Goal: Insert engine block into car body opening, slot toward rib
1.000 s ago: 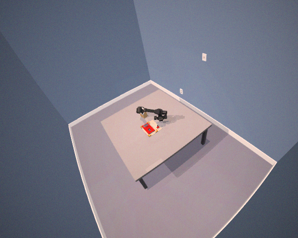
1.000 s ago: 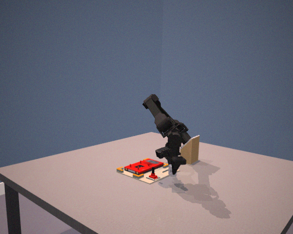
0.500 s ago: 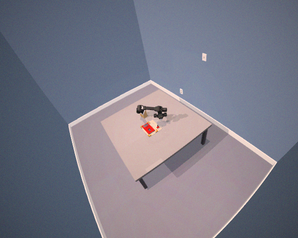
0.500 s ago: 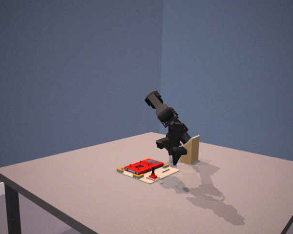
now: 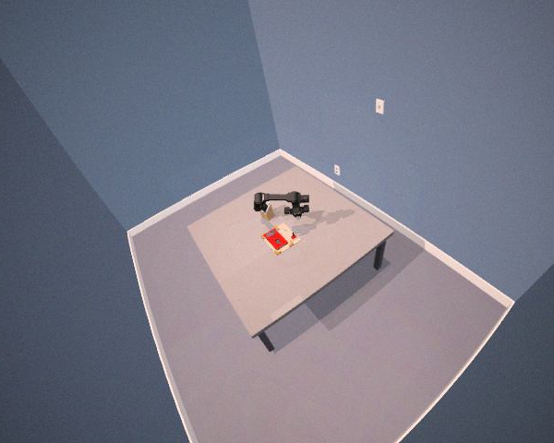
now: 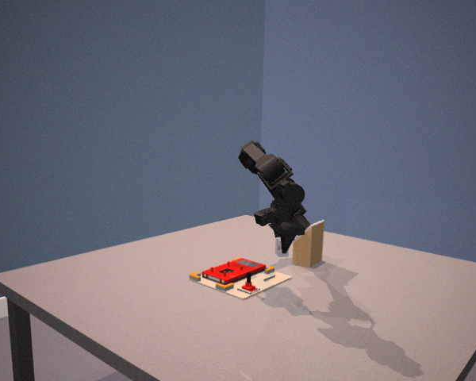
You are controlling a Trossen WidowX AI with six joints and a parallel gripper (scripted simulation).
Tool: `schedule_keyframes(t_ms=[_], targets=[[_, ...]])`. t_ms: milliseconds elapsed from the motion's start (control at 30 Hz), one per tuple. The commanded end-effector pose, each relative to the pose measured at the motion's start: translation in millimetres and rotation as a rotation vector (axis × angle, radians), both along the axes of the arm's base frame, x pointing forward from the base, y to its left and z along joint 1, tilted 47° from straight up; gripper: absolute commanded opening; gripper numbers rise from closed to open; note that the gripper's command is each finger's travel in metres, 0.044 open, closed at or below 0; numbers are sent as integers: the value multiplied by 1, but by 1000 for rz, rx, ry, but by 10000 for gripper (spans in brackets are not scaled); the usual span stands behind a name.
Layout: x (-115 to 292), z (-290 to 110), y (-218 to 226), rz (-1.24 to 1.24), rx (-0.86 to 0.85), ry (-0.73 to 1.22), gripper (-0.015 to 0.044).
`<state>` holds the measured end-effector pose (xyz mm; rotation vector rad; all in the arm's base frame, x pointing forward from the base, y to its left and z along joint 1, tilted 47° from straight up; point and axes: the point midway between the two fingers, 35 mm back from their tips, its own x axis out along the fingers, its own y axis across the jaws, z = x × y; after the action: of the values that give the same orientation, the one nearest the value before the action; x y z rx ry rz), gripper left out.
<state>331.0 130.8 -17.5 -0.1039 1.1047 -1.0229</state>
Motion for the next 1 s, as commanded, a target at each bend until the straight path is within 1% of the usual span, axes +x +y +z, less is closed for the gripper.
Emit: schedule_keyframes(t_ms=[0,167,533,967], targets=[[0,4,4,-4,6,-5,0],[1,-13,-14,-4,6,-6,0],[3,-10,-14,-43,50,36,0],[13,-7,-23,-257,296,266,0]])
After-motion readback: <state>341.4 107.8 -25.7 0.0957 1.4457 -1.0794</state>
